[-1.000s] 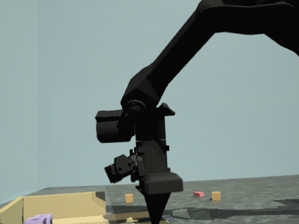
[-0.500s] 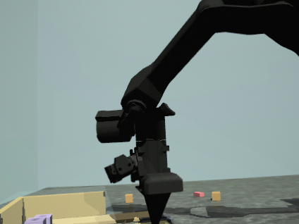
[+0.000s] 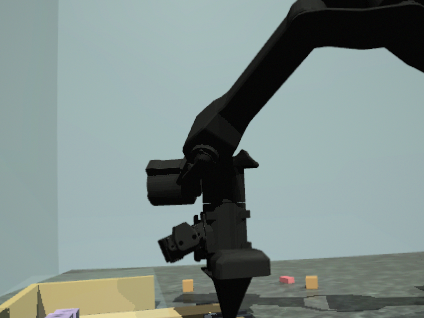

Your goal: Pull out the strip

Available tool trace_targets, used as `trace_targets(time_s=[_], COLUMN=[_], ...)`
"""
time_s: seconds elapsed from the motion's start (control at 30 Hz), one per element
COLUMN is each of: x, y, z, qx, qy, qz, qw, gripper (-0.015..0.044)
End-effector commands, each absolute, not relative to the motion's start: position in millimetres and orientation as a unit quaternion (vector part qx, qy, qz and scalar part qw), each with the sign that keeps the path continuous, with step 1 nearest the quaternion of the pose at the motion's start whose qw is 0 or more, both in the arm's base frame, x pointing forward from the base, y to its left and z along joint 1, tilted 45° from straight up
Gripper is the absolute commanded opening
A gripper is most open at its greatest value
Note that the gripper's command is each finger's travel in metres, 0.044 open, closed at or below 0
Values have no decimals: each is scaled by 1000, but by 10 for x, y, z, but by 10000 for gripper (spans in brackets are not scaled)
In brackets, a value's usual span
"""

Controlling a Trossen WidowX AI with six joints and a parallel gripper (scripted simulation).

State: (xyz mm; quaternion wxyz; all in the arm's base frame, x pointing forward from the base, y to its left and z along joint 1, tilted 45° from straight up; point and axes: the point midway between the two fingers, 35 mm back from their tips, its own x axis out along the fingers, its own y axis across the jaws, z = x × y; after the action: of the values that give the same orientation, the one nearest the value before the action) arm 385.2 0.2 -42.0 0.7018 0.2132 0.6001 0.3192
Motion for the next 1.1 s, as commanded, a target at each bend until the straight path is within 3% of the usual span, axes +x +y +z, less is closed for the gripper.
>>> trace_targets(time_s=[0.0, 1.07], x=[3741, 3604], y=[23, -14], z=[-478, -477], qx=[215, 215], qy=[606, 606], qz=[321, 321], qw=[696, 696], gripper=[0, 0])
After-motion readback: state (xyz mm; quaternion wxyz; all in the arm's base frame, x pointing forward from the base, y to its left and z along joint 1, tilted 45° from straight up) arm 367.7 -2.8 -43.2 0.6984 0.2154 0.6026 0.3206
